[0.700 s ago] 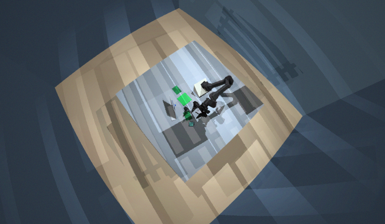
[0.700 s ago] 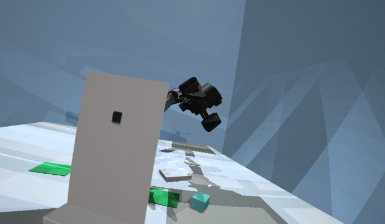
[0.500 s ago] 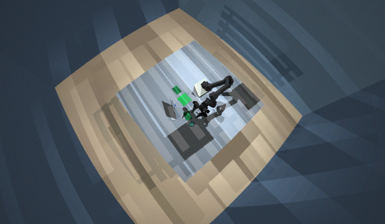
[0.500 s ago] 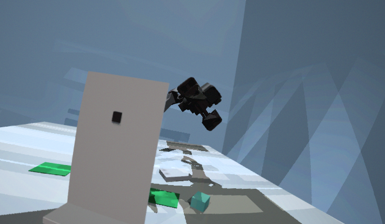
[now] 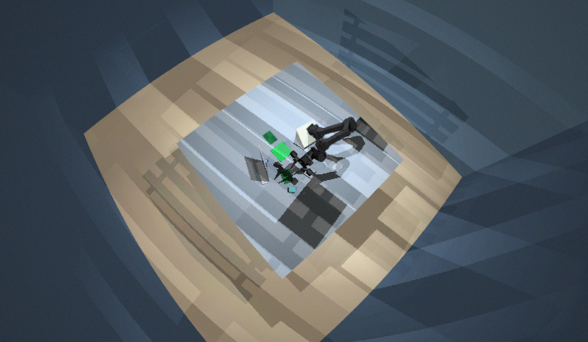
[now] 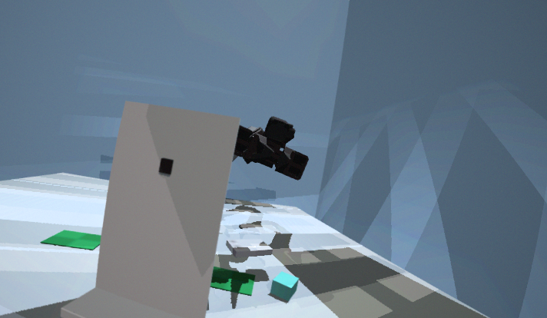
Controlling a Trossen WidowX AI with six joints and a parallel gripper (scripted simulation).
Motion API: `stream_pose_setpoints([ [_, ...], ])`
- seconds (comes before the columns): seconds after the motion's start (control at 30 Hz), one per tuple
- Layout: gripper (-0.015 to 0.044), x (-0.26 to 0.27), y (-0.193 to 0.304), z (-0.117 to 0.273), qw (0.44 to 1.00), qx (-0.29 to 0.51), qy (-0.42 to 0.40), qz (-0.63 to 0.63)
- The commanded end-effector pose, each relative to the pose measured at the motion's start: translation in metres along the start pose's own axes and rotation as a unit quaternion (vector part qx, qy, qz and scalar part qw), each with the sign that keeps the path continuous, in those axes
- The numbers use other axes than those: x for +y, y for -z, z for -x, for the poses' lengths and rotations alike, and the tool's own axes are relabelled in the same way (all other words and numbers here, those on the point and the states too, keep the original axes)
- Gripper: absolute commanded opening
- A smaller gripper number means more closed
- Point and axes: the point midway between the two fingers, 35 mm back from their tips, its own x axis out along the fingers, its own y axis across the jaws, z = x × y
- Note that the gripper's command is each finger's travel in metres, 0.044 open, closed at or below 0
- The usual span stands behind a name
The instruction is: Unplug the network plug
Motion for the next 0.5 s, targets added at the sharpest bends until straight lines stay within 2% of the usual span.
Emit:
stream_pose_setpoints([
  [0.0, 0.0156, -0.013, 0.011, 0.001, 0.997, 0.002, 0.008, -0.077],
  [0.47, 0.0156, -0.045, 0.033, 0.008, 0.949, -0.015, 0.026, -0.315],
])
